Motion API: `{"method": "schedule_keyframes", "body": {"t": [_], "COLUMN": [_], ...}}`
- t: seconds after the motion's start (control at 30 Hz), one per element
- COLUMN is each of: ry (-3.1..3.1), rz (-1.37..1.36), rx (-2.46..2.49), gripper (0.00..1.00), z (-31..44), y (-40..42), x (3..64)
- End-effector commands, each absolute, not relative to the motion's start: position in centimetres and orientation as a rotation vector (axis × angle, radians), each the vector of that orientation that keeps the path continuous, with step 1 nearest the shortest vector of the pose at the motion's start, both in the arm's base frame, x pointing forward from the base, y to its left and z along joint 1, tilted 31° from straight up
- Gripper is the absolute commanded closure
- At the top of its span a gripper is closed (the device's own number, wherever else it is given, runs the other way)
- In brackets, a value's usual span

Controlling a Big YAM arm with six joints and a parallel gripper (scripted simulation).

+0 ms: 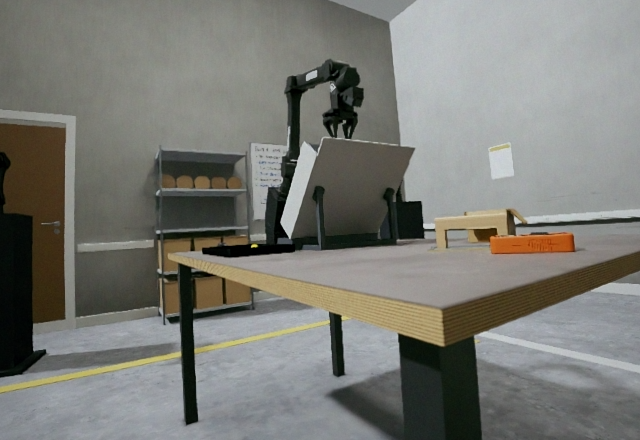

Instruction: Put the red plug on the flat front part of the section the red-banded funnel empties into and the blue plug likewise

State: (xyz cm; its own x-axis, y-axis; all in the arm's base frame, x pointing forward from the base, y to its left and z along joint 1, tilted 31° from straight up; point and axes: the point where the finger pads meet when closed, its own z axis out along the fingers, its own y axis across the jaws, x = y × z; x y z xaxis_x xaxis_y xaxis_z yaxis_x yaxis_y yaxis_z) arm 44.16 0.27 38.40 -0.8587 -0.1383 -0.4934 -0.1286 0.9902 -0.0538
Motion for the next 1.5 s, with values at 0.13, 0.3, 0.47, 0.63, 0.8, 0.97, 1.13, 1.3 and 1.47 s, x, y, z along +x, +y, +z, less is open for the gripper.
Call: {"method": "schedule_keyframes", "body": {"t": [0.13,0.3,0.47,0.63,0.8,0.97,1.13,1.3,1.47], "ry": [2.563,2.542,2.537,2.537,2.551,2.560,2.572,2.573,2.573], "rz": [-0.027,-0.029,-0.030,-0.031,-0.031,-0.031,-0.035,-0.035,-0.034], "rx": [-0.187,-0.185,-0.185,-0.185,-0.185,-0.186,-0.185,-0.186,-0.186], "gripper": [0.44,0.44,0.44,0.44,0.44,0.44,0.44,0.44,0.44], "z": [40.5,42.4,43.6,44.3,44.4,43.7,42.0,41.5,40.2], "y": [0.6,0.6,0.5,0.4,0.4,0.3,-0.2,-0.4,-0.7], "x": [43.8,43.6,42.9,42.5,42.5,42.1,41.5,40.8,38.7]}}
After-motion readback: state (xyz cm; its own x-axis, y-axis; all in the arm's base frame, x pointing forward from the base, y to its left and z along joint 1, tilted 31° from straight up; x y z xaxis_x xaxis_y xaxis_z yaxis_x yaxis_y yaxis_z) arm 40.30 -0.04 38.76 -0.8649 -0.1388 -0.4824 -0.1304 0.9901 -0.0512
